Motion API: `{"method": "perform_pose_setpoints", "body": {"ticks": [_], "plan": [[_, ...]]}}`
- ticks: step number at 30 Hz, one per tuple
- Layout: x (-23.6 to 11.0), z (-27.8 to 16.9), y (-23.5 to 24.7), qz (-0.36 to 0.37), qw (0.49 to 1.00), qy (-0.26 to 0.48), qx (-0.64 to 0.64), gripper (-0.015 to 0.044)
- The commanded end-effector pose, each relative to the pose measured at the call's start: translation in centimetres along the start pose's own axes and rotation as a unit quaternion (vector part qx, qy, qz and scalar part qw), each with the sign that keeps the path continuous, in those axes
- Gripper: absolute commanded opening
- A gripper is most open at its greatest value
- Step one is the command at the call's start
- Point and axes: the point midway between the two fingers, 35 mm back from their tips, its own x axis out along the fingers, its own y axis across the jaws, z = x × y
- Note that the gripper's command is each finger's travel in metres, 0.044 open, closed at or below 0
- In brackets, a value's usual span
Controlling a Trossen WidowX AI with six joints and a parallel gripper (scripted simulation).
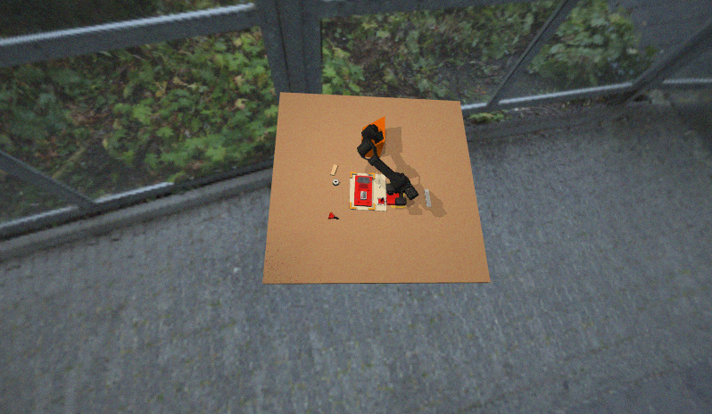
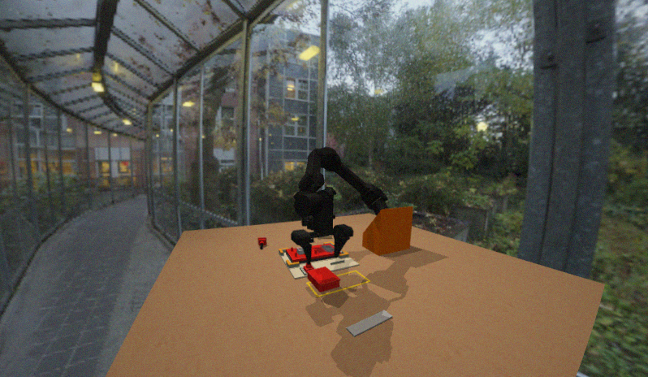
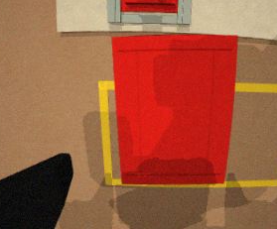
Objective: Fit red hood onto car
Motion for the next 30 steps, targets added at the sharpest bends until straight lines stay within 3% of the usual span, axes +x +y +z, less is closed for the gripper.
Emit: {"method": "perform_pose_setpoints", "body": {"ticks": [1,30], "plan": [[0.6,0.0,-0.1,-0.002,1.0,-0.004,-0.003,0.044],[3.2,0.1,-0.1,-0.002,1.0,-0.004,-0.003,0.044]]}}
